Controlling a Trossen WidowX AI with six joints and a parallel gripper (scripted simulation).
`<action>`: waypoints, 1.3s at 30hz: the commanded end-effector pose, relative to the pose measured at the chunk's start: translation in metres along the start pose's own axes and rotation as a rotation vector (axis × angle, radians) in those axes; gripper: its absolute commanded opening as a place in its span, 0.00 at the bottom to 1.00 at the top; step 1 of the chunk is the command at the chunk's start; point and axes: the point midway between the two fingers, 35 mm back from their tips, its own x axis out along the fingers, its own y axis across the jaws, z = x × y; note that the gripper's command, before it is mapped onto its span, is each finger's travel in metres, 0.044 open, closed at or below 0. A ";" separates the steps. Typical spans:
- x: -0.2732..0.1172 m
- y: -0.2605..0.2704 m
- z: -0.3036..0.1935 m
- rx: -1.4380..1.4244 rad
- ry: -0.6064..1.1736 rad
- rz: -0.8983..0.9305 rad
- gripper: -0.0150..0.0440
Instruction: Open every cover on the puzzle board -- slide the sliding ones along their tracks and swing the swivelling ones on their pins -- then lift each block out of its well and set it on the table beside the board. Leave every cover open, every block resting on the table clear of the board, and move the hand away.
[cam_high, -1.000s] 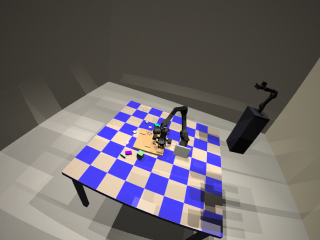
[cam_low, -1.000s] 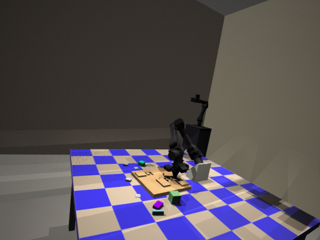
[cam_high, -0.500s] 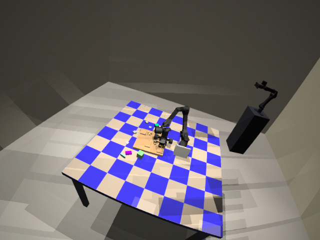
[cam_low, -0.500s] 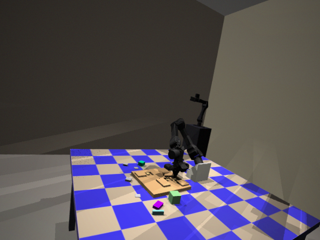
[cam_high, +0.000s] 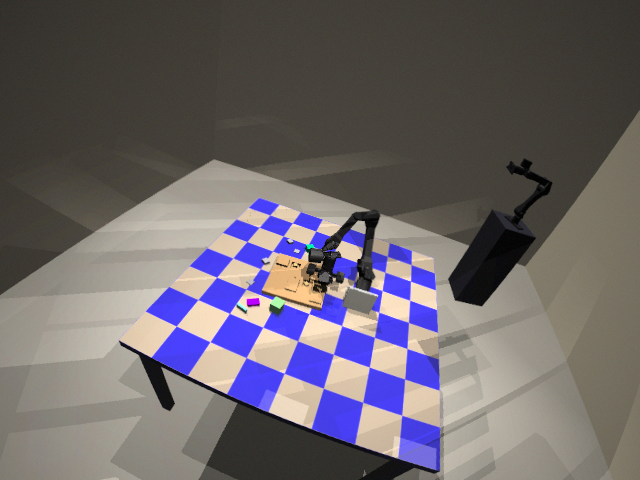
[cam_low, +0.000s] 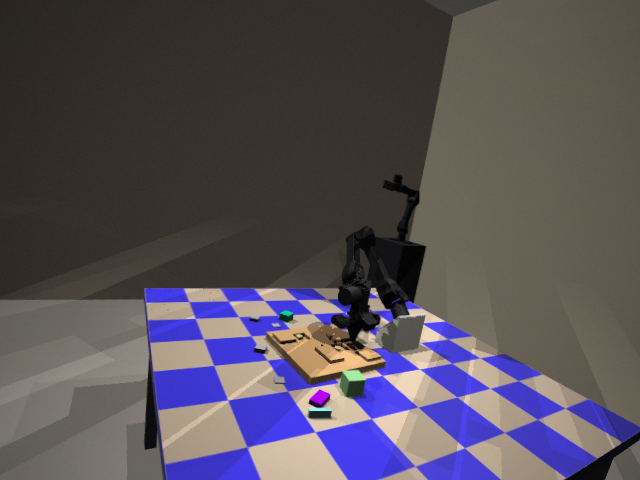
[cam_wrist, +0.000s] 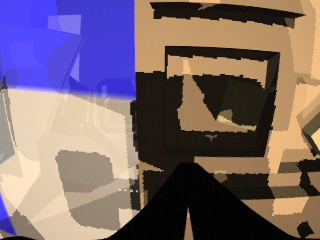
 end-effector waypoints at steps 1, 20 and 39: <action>-0.003 0.001 -0.003 -0.001 0.001 -0.005 0.25; -0.027 0.000 -0.002 -0.002 -0.003 -0.006 0.25; -0.051 0.001 -0.002 -0.001 -0.002 -0.005 0.25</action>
